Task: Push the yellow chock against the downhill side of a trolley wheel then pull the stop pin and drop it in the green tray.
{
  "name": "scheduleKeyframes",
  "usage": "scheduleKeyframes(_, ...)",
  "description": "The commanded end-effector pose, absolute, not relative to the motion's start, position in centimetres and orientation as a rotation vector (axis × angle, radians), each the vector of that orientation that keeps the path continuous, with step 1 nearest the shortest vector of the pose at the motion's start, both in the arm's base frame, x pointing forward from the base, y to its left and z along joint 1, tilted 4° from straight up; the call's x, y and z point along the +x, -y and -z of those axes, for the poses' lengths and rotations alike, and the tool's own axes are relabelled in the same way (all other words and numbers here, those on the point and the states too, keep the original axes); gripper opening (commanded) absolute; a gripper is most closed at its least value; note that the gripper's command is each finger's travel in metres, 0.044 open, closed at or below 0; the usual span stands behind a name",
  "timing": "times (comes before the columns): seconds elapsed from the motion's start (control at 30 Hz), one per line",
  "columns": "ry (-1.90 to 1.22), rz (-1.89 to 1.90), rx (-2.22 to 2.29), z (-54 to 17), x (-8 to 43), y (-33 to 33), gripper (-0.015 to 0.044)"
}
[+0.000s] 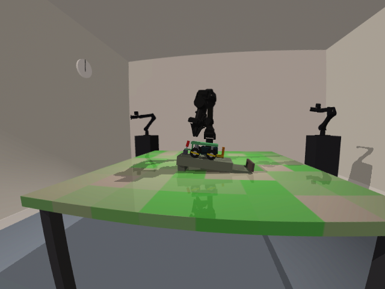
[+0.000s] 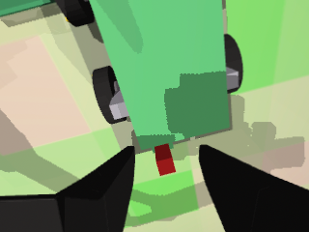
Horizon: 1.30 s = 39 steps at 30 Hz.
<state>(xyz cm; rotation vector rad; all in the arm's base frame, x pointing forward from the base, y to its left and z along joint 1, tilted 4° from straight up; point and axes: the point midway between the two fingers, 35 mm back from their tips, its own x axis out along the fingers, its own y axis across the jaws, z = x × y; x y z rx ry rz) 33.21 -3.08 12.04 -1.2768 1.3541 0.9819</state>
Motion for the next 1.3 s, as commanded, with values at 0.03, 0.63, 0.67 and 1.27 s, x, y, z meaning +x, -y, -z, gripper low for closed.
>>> scheduleKeyframes(0.03, -1.328, -1.129, -1.429, -12.1, 33.3, 5.5, 0.0190)
scheduleKeyframes(0.63, -1.317, -1.173, -1.471, -11.2, 33.3, 6.4, 0.0190)
scheduleKeyframes(0.67, -1.317, -1.173, -1.471, -11.0, 33.3, 6.4, 0.0190)
scheduleKeyframes(1.27, -1.317, -1.173, -1.472, -9.2, 33.3, 6.9, 0.0190)
